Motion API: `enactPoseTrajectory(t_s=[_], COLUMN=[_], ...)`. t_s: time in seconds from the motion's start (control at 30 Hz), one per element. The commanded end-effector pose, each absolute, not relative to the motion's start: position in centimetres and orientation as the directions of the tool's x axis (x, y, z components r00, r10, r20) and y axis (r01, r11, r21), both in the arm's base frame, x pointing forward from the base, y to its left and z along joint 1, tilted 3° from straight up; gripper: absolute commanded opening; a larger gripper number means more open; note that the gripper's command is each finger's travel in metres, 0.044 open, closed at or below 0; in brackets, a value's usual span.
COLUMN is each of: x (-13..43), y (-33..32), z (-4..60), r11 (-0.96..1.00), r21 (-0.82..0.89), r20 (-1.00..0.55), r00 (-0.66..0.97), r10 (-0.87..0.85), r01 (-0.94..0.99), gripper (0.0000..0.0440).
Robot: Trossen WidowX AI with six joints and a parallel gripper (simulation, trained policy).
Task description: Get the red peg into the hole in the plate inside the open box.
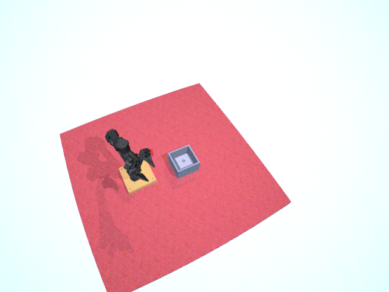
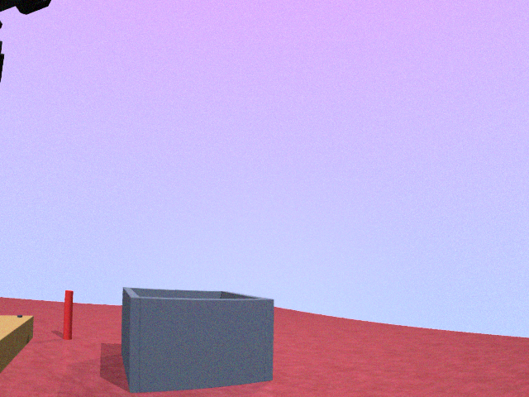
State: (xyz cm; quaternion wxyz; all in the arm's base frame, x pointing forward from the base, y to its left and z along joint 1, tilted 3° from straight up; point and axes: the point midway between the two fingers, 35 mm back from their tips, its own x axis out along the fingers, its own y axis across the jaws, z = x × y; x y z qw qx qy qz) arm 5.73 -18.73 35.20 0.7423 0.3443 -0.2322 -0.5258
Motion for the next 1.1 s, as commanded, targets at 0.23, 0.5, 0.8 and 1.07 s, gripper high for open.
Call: enactPoseTrajectory(t_s=[0.23, 0.5, 0.8, 1.07], x=[10.8, 14.5, 17.5, 19.2], y=[-18.0, -15.4, -11.1, -6.8], z=[29.5, 26.0, 22.9, 20.7], r11=[0.099, 0.067, 0.101, 0.176], r21=[0.776, 0.725, 0.625, 0.518], r20=[-0.311, -0.503, -0.677, -0.792], r00=[0.514, 0.593, 0.602, 0.547], r10=[-0.8, -0.628, -0.424, -0.272], r01=[0.623, 0.686, 0.774, 0.837], gripper=[0.044, 0.044, 0.044, 0.044])
